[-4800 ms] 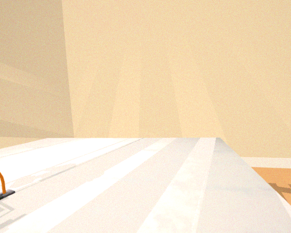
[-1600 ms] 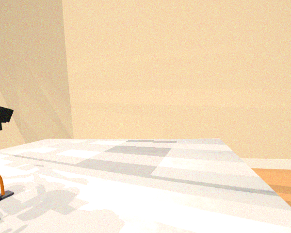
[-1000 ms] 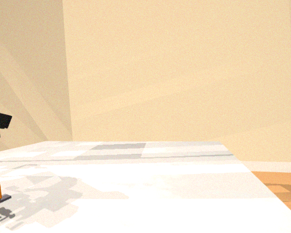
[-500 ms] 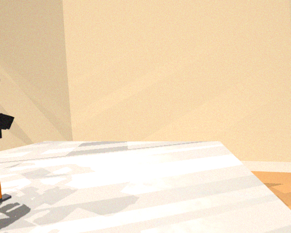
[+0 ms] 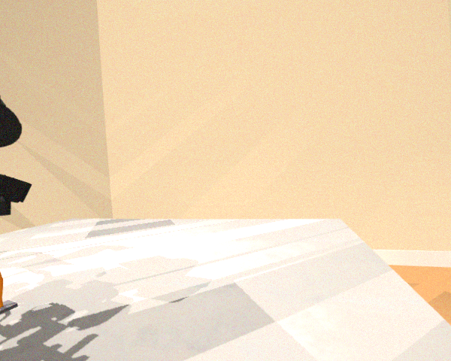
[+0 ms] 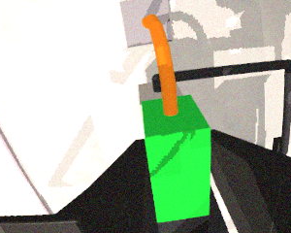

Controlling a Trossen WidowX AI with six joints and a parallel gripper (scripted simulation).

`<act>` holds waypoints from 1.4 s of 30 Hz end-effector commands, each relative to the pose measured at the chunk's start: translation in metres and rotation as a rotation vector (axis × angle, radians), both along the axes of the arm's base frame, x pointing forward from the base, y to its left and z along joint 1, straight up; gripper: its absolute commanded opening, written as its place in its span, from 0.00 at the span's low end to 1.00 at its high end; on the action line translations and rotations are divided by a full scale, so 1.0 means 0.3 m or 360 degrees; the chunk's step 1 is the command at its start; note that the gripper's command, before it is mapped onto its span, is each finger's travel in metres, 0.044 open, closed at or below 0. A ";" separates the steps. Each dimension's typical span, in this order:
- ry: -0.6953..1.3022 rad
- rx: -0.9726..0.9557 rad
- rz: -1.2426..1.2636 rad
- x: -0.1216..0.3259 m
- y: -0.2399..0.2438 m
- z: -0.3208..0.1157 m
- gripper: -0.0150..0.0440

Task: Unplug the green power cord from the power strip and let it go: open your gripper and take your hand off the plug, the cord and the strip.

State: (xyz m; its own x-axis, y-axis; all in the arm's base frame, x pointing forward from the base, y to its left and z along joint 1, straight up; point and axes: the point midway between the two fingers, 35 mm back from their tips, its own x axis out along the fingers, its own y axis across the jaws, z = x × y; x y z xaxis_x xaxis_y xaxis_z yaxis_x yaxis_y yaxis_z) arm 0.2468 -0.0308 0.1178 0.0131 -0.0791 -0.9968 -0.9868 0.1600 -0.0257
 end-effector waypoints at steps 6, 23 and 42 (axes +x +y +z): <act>-0.0017 0.0137 0.0062 0.012 0.130 0.001 0.25; -0.0016 0.0136 0.0065 0.010 0.141 0.003 0.83; -0.0017 0.0145 0.0065 0.031 0.334 0.045 1.00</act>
State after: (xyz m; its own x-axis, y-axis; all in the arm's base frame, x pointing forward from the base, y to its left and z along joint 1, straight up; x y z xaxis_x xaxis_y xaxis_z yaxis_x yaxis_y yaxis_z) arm 0.2566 0.0690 0.1318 0.0307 0.0131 -0.9994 -0.9927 0.1175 -0.0289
